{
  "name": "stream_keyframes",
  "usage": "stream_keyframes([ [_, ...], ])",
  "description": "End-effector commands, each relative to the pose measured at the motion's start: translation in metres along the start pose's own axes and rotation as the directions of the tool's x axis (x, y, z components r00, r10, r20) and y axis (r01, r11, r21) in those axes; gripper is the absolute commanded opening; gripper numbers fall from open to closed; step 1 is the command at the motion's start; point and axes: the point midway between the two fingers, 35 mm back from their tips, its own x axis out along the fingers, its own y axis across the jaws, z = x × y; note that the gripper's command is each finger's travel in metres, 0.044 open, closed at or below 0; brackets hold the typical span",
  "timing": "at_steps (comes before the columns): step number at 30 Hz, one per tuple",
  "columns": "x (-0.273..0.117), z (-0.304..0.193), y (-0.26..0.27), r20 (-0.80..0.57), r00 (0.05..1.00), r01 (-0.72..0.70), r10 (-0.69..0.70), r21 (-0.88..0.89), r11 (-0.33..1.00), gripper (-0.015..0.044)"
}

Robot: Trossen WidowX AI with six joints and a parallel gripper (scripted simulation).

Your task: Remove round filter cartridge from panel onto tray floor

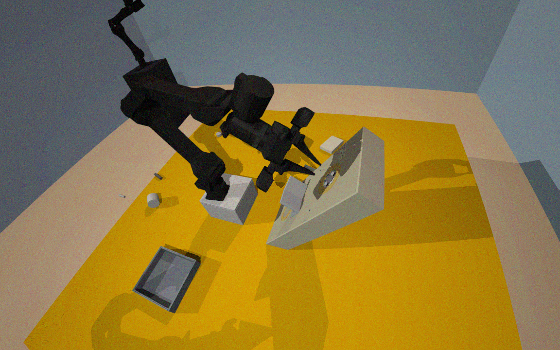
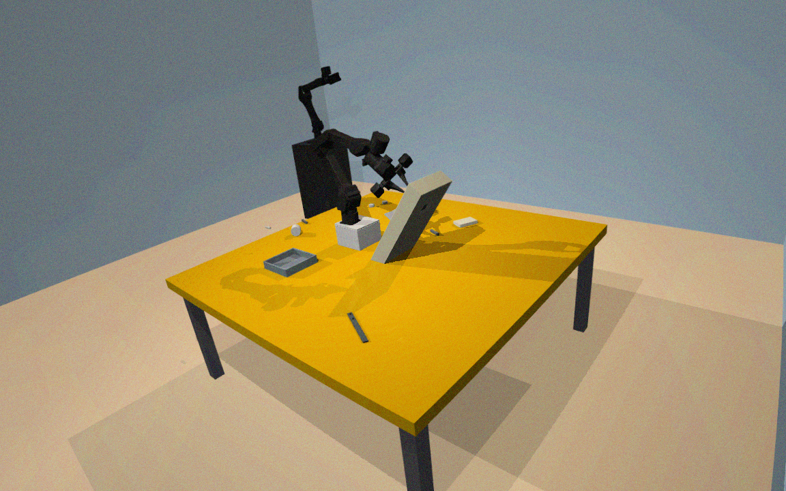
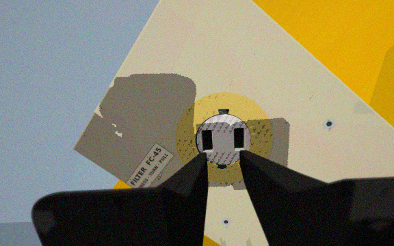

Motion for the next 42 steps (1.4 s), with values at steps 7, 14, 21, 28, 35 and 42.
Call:
stream_keyframes([
  [7,0.017,-0.001,-0.002,0.001,1.0,0.005,-0.005,0.006,1.0,0.0102],
  [14,0.028,-0.002,-0.003,0.002,1.0,0.004,-0.004,0.006,1.0,0.0102],
  [21,0.03,-0.002,-0.004,0.002,1.0,0.004,-0.004,0.006,1.0,0.0102],
  [28,0.03,-0.002,-0.004,0.002,1.0,0.004,-0.004,0.006,1.0,0.0102],
  [35,0.03,-0.001,-0.003,0.002,1.0,0.004,-0.004,0.006,1.0,0.0102],
  [42,0.03,-0.001,-0.003,0.002,1.0,0.004,-0.004,0.006,1.0,0.0102],
])
